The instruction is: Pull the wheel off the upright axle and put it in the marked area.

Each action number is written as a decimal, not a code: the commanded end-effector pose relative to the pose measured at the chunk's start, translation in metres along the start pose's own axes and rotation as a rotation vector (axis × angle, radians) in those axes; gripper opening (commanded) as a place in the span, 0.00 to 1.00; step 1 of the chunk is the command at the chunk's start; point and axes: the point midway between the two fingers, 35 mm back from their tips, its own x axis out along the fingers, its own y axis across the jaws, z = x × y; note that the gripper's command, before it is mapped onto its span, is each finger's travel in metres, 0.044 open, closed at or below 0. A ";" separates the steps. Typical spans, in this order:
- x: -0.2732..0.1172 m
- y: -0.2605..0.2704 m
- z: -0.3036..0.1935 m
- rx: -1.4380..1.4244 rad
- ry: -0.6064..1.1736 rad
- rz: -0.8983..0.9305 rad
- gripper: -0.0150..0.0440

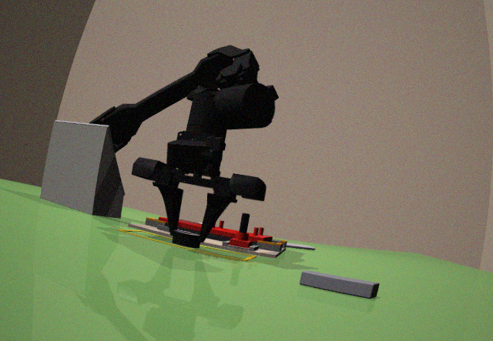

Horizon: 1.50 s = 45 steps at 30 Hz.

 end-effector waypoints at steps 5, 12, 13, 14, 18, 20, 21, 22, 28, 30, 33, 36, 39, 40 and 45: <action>-0.011 0.001 0.001 -0.001 -0.001 0.001 0.76; -0.061 0.000 0.001 0.002 -0.003 0.009 0.76; -0.061 0.000 0.001 0.002 -0.003 0.009 0.76; -0.061 0.000 0.001 0.002 -0.003 0.009 0.76; -0.060 -0.008 -0.001 0.006 -0.004 0.013 0.90; -0.070 -0.021 -0.005 0.002 -0.009 0.011 0.99; -0.077 -0.030 -0.009 -0.001 -0.012 0.010 1.00; -0.083 -0.041 -0.013 -0.003 -0.014 0.009 1.00; -0.105 -0.084 -0.034 0.007 -0.004 0.004 1.00; -0.105 -0.084 -0.034 0.007 -0.004 0.004 1.00; -0.105 -0.084 -0.034 0.007 -0.004 0.004 1.00; -0.105 -0.084 -0.034 0.007 -0.004 0.004 1.00; -0.105 -0.084 -0.034 0.007 -0.004 0.004 1.00; -0.105 -0.084 -0.034 0.007 -0.004 0.004 1.00; -0.105 -0.084 -0.034 0.007 -0.004 0.004 1.00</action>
